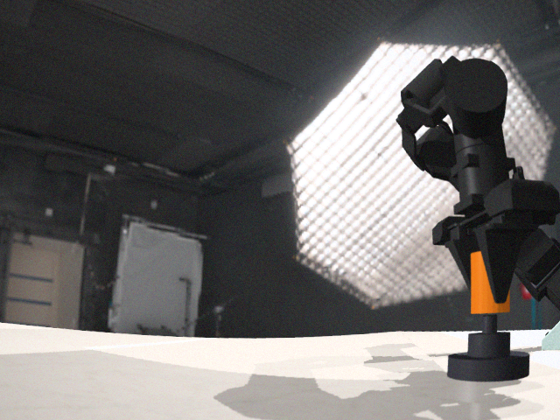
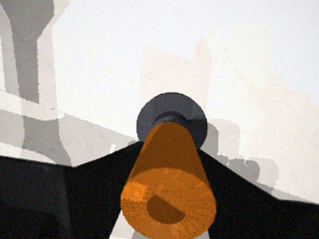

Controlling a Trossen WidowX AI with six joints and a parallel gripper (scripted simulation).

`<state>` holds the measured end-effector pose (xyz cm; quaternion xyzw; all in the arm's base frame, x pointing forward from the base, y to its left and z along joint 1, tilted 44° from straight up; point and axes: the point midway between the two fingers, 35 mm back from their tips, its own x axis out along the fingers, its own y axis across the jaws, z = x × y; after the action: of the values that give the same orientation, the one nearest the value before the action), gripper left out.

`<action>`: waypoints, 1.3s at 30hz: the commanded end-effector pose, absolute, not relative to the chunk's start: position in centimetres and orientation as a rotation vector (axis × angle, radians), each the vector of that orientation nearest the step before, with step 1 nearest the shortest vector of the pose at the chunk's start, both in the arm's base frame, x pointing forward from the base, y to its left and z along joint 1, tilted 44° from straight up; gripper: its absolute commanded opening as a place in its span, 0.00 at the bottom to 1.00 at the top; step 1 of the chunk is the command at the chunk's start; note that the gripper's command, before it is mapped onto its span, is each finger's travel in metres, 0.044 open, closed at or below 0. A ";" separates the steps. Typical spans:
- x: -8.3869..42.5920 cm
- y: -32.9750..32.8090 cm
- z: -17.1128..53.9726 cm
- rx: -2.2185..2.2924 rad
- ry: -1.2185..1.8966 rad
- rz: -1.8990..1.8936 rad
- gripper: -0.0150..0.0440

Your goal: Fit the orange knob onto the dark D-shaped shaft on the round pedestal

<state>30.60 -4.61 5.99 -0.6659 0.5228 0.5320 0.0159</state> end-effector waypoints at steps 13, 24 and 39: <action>30.7 -4.6 5.9 -2.152 1.521 1.868 0.25; 30.7 -4.7 5.7 -2.152 1.521 1.868 0.25; 30.6 -4.5 6.2 -2.155 1.515 1.878 0.25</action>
<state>30.44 -4.73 5.91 -0.6631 0.4713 0.5797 -0.0460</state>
